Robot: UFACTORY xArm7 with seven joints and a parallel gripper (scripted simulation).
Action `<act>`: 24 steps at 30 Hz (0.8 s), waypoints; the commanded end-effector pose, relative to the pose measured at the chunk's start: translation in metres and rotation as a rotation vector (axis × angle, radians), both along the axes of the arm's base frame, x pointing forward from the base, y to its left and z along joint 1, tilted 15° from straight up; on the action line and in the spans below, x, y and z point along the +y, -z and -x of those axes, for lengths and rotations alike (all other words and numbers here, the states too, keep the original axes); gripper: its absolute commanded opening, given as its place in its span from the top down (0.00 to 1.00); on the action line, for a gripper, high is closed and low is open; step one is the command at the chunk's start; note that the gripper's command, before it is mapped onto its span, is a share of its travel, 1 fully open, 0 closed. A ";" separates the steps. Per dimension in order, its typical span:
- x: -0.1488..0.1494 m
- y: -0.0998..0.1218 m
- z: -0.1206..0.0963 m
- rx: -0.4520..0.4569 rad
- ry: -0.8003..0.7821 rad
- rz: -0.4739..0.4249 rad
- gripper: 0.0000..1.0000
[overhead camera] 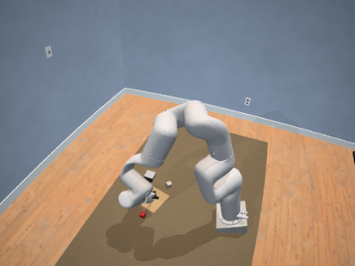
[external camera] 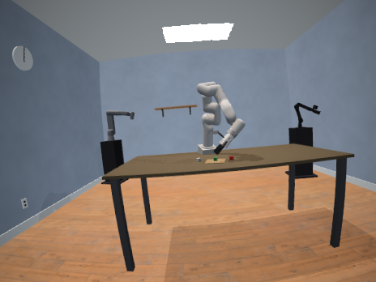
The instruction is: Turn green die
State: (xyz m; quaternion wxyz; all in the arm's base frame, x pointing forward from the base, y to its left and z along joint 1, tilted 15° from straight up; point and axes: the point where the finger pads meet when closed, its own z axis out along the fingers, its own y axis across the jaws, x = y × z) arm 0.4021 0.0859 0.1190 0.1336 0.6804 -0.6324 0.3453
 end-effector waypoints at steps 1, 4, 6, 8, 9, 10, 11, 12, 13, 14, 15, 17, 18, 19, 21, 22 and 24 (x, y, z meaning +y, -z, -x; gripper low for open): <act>0.001 0.008 -0.003 -0.002 0.001 0.002 0.58; 0.002 0.010 -0.004 -0.002 0.001 0.002 0.58; 0.002 0.014 -0.005 -0.002 0.001 0.002 0.58; 0.003 0.019 -0.006 -0.002 0.001 0.002 0.58; 0.003 0.021 -0.006 -0.002 0.001 0.002 0.58; 0.003 0.023 -0.007 -0.002 0.001 0.002 0.58; 0.003 0.024 -0.007 -0.002 0.001 0.002 0.58; 0.003 0.026 -0.008 -0.002 0.001 0.002 0.58; 0.004 0.028 -0.008 -0.002 0.001 0.002 0.58; 0.004 0.030 -0.009 -0.002 0.001 0.002 0.58; 0.004 0.031 -0.009 -0.002 0.001 0.002 0.58; 0.004 0.034 -0.010 -0.002 0.001 0.002 0.58; 0.004 0.035 -0.010 -0.002 0.001 0.002 0.58; 0.004 0.035 -0.010 -0.002 0.001 0.002 0.58; 0.004 0.036 -0.010 -0.002 0.001 0.002 0.58; 0.005 0.037 -0.010 -0.002 0.001 0.002 0.58; 0.005 0.038 -0.011 -0.002 0.001 0.002 0.58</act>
